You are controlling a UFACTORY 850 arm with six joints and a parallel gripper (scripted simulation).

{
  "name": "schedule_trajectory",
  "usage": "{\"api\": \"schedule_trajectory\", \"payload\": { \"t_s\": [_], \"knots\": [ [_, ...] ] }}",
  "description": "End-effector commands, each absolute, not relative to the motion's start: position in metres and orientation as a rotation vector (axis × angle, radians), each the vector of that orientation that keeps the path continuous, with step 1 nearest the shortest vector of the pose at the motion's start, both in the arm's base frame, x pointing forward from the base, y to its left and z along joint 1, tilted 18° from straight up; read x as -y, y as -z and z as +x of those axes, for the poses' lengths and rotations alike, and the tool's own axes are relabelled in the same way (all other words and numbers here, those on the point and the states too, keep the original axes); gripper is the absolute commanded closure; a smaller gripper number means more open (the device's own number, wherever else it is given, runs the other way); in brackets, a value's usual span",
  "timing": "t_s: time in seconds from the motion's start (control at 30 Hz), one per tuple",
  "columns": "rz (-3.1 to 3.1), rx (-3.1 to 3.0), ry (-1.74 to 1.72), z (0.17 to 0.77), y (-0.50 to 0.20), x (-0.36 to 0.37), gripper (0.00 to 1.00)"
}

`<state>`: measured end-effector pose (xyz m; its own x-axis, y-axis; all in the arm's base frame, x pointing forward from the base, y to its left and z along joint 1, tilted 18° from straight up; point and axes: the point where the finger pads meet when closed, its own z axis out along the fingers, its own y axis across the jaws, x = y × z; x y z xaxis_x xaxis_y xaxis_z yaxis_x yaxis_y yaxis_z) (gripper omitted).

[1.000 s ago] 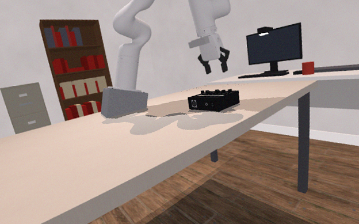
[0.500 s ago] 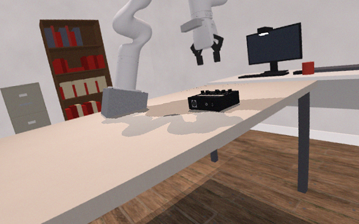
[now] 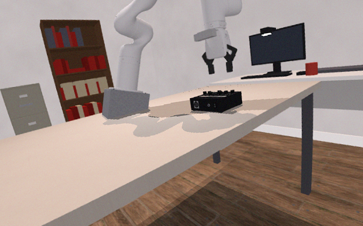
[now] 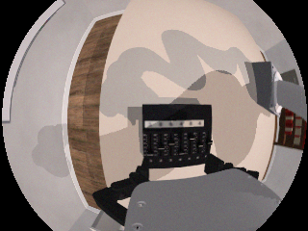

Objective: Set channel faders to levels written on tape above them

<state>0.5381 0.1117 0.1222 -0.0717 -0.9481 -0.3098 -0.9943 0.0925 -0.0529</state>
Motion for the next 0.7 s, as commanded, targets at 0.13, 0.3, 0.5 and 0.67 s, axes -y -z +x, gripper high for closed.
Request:
{"api": "schedule_trajectory", "payload": {
  "t_s": [0.13, 0.3, 0.5, 0.67],
  "knots": [
    [-1.947, -2.093, -0.247, 0.5626, -0.0973, -0.1386, 1.00],
    [-1.947, -2.093, -0.247, 0.5626, -0.0973, -0.1386, 1.00],
    [-1.947, -2.093, -0.247, 0.5626, -0.0973, -0.1386, 1.00],
    [-1.947, -2.093, -0.247, 0.5626, -0.0973, -0.1386, 1.00]
  ]
}}
